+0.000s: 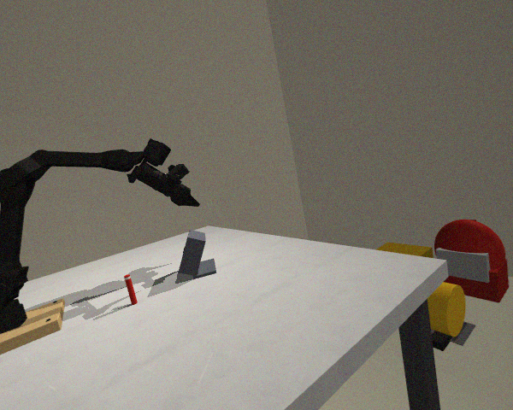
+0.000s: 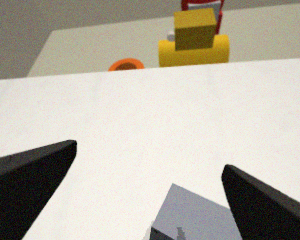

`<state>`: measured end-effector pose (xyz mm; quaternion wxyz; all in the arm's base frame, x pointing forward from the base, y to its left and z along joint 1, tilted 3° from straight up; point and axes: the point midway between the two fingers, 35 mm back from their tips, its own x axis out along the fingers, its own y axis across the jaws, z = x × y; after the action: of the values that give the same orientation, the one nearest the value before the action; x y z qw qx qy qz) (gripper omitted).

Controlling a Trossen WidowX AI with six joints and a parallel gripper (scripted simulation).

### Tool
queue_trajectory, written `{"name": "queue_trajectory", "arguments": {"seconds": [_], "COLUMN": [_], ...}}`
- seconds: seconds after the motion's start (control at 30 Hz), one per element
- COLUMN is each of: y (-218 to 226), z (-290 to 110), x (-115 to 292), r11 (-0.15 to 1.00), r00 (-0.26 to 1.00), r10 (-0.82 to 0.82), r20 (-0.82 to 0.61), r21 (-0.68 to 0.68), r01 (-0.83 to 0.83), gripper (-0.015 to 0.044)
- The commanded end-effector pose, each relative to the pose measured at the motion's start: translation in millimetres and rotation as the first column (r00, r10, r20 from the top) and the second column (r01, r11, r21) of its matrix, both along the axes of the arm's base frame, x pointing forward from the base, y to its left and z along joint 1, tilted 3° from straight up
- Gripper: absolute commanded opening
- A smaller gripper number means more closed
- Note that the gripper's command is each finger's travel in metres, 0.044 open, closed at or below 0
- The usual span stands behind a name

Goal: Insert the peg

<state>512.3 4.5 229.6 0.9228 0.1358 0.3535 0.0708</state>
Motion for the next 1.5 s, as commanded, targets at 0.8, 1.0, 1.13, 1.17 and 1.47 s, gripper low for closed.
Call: {"name": "queue_trajectory", "arguments": {"seconds": [0.8,1.0,1.13,1.17,1.47], "y": [-113.6,-114.6,-114.5,-114.5,-114.2], "z": [-118.1,-119.1,-121.8,-123.1,-137.8], "x": [-215.0,-224.7,-224.4,-224.3,-223.3], "r11": [0.982,0.982,0.982,0.982,0.982], "r00": [0.658,0.644,0.644,0.644,0.644], "r10": [-0.179,-0.178,-0.178,-0.178,-0.178], "r20": [-0.731,-0.744,-0.744,-0.744,-0.744], "r21": [-0.179,-0.178,-0.178,-0.178,-0.178], "r01": [0.068,0.065,0.065,0.065,0.065], "gripper": [0.044,0.044,0.044,0.044,0.044]}}
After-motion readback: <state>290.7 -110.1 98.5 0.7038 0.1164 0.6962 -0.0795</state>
